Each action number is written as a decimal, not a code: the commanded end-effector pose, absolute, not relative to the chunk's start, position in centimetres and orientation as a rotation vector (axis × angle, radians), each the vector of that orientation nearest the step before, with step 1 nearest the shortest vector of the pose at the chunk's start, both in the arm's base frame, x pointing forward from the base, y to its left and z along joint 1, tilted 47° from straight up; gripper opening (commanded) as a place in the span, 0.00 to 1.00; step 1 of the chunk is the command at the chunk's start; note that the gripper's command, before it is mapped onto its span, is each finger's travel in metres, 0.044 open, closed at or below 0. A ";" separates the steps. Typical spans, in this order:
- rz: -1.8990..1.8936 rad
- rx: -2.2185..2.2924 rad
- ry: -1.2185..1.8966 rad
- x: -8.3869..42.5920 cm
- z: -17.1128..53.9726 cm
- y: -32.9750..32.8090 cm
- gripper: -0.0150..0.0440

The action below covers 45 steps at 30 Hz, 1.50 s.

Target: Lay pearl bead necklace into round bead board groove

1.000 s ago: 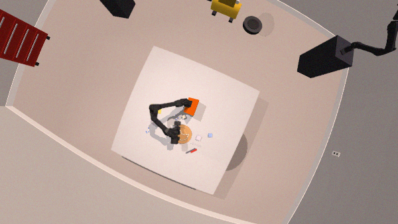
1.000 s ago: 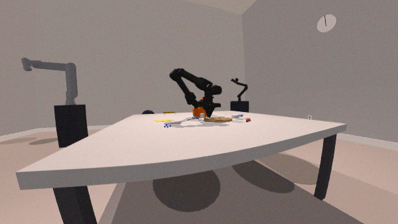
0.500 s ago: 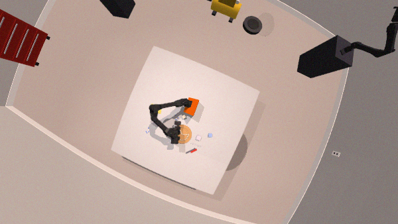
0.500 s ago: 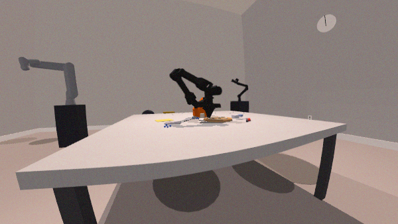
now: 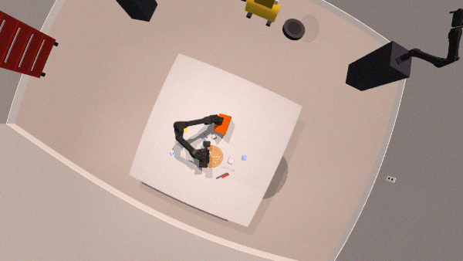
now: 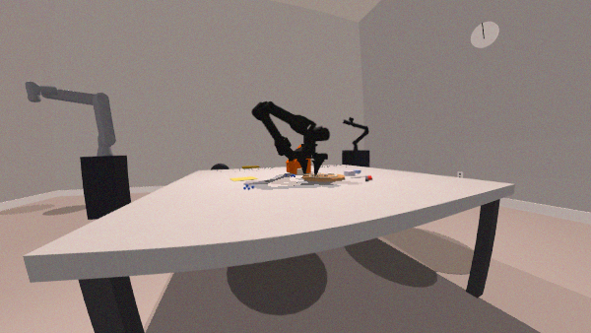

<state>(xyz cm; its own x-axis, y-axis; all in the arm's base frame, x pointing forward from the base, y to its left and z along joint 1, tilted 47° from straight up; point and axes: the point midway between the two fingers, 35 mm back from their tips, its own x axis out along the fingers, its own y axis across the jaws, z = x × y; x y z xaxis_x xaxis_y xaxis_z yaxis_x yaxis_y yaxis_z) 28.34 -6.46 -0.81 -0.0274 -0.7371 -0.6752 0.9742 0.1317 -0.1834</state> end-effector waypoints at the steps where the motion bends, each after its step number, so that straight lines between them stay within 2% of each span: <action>1: -1.430 0.403 0.753 28.4 -0.7 -6.4 1.00; 18: -1.432 0.404 0.757 28.4 -0.6 -6.2 1.00; 22: -1.313 0.205 0.929 28.4 -0.4 -5.9 0.82; 30: -0.831 -0.439 1.393 28.6 0.0 -4.8 0.47; 37: -0.294 -0.989 1.672 28.7 0.4 -3.9 0.46; 45: 0.109 -1.332 1.781 28.7 0.7 -3.3 0.46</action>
<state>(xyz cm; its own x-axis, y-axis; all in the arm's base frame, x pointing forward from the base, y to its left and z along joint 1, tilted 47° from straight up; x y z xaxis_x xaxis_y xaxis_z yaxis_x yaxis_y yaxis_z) 28.33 -4.50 0.11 -0.0311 -0.7404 -0.6714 -0.1132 0.6700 -0.7336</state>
